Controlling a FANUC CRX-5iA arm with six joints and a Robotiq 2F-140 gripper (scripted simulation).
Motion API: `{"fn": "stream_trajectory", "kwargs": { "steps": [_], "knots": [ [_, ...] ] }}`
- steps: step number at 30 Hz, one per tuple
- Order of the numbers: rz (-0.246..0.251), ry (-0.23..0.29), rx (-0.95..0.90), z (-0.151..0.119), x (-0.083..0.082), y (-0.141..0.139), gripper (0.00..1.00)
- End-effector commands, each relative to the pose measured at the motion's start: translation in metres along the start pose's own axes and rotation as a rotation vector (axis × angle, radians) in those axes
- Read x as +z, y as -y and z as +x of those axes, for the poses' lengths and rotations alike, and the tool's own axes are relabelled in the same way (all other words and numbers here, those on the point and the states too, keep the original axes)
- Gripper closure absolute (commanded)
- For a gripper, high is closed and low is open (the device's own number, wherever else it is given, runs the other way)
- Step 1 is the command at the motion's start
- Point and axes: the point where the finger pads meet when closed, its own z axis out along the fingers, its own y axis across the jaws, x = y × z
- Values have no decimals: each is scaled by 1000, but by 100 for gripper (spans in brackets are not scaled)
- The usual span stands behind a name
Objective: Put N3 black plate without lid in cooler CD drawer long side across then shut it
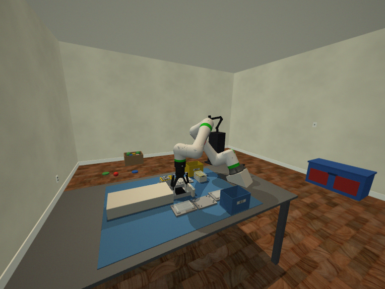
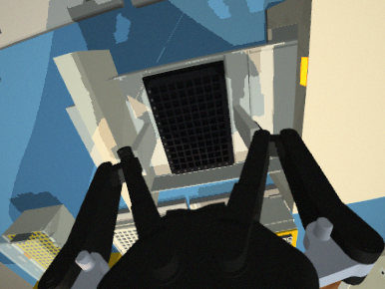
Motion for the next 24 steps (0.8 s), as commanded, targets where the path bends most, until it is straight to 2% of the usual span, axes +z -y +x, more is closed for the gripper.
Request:
{"fn": "stream_trajectory", "kwargs": {
  "steps": [1, 24],
  "knots": [
    [0, 0, 0, 0, -2, 0, 34],
    [0, 0, 0, 0, -30, 0, 34]
  ]
}}
